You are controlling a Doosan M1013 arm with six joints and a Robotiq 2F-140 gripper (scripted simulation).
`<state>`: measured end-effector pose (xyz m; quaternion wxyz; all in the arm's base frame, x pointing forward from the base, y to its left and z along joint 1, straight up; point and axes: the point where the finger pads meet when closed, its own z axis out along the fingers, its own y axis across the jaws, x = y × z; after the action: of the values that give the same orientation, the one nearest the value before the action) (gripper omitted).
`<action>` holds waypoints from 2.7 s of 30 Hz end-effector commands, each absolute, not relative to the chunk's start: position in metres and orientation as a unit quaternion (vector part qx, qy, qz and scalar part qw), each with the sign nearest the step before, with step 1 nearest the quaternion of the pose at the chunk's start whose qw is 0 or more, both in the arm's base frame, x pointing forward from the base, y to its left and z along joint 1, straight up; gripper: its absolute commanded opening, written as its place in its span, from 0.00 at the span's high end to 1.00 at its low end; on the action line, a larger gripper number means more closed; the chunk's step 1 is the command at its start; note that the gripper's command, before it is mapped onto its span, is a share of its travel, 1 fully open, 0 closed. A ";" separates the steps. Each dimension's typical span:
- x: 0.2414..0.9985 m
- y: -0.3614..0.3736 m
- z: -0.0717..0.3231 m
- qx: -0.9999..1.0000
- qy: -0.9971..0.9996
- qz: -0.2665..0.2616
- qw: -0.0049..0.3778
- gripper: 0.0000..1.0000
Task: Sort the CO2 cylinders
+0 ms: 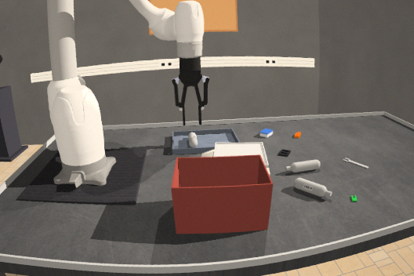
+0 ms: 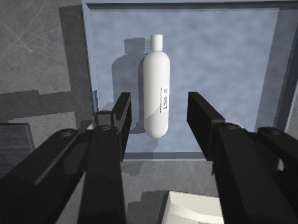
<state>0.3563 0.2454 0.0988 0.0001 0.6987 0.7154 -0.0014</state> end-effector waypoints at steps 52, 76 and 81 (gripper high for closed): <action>0.611 -0.093 0.201 0.436 0.900 -0.002 0.000 0.60; 0.662 -0.184 0.092 0.436 0.900 -0.002 0.000 0.60; 0.662 -0.184 0.061 0.436 0.900 -0.002 0.000 0.60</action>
<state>0.6607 -0.1839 0.0738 -0.0013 0.4361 0.8999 -0.0020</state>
